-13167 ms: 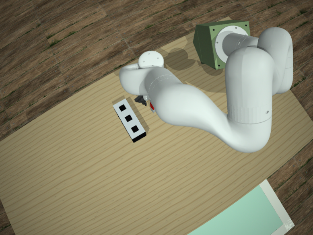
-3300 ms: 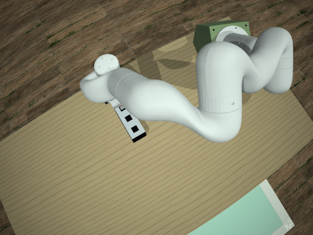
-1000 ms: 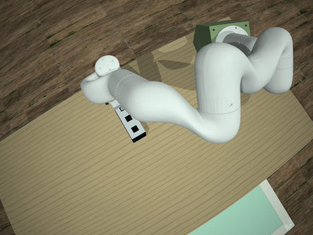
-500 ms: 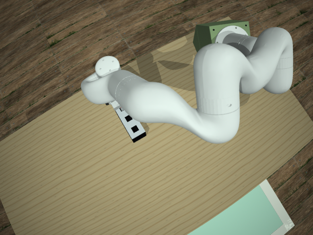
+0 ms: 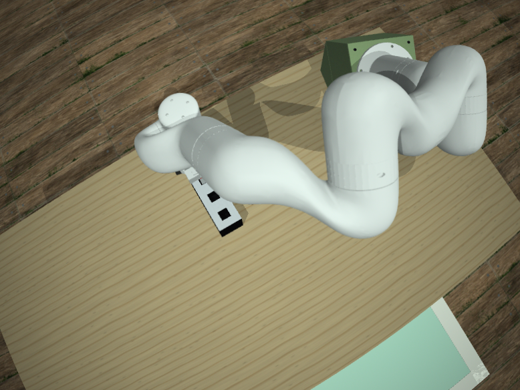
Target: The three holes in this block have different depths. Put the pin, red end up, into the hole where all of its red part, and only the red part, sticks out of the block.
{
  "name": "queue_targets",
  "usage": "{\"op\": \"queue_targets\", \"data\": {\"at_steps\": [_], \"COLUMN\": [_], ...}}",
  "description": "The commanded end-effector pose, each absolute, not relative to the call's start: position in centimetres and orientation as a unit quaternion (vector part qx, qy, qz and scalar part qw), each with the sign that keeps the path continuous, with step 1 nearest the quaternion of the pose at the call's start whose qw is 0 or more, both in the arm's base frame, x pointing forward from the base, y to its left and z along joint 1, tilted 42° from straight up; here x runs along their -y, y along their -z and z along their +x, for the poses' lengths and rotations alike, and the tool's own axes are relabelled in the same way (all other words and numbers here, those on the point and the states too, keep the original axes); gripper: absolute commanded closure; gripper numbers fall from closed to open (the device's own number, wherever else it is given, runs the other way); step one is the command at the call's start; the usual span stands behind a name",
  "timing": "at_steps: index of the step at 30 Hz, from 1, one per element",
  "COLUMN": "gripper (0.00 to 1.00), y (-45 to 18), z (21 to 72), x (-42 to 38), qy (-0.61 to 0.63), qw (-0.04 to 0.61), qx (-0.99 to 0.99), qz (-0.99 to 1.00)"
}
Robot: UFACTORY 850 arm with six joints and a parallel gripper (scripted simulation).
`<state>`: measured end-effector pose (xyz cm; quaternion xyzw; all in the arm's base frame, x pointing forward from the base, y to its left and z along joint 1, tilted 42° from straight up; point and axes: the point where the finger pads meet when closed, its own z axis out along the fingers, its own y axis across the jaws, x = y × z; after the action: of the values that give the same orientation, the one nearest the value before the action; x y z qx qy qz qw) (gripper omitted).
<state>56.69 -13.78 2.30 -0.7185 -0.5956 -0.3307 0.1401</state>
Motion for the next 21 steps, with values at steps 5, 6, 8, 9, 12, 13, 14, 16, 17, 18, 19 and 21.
{"op": "queue_targets", "data": {"at_steps": [5,6,8,9,12,13,14,16,17,18,19,21], "gripper": [1.00,1.00,1.00,1.00,1.00,1.00,1.00,1.00,1.00,1.00,1.00,1.00], "y": [-2.36,-2.36,-2.36,-2.36,-2.36,-2.11,-2.11,-2.11,-2.11,-2.11,-2.11,-2.11], "z": [56.74,56.74,56.74,56.74,56.74,56.89,56.89,56.89,56.89,56.89,56.89,56.89], "x": [13.85,13.85,13.85,13.85,13.85,13.57,13.57,13.57,13.57,13.57,13.57,13.57], "qy": [0.331,0.331,0.331,0.331,0.331,0.331,0.331,0.331,0.331,0.331,0.331,0.331], "qw": [0.139,0.139,0.139,0.139,0.139,0.139,0.139,0.139,0.139,0.139,0.139,0.139], "qx": [0.596,0.596,0.596,0.596,0.596,0.596,0.596,0.596,0.596,0.596,0.596,0.596], "qz": [-0.719,-0.719,-0.719,-0.719,-0.719,-0.719,-0.719,-0.719,-0.719,-0.719,-0.719,-0.719]}}
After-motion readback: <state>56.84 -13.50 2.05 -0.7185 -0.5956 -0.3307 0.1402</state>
